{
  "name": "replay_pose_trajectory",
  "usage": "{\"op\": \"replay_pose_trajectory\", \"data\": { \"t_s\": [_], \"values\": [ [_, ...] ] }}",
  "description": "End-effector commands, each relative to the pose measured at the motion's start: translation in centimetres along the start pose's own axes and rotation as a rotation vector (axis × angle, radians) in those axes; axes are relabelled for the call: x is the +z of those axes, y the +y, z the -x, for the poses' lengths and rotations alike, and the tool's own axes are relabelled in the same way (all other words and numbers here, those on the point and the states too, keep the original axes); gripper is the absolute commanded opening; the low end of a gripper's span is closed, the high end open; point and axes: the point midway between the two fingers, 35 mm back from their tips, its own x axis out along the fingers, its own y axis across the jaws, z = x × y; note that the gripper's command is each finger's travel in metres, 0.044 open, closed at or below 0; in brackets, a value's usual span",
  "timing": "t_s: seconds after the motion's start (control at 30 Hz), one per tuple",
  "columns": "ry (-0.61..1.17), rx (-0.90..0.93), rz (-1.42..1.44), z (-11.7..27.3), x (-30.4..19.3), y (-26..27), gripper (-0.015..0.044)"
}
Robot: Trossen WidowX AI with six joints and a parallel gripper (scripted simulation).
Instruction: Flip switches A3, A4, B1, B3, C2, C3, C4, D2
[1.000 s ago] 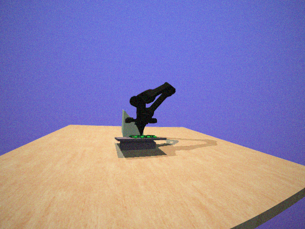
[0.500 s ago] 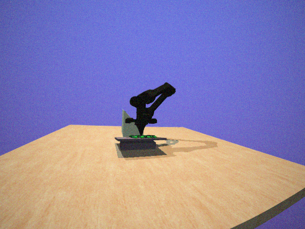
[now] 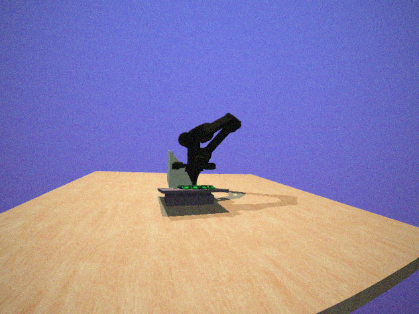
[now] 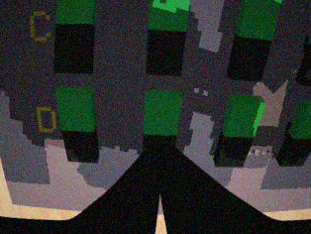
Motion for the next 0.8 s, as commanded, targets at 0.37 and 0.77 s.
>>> {"op": "replay_pose_trajectory", "data": {
  "t_s": [0.37, 0.77],
  "values": [
    [0.025, -0.001, -0.003, 6.5, 1.0, -0.2, 0.0000],
    [0.023, -0.001, 0.000, 6.9, 7.2, -1.6, 0.0000]
  ]
}}
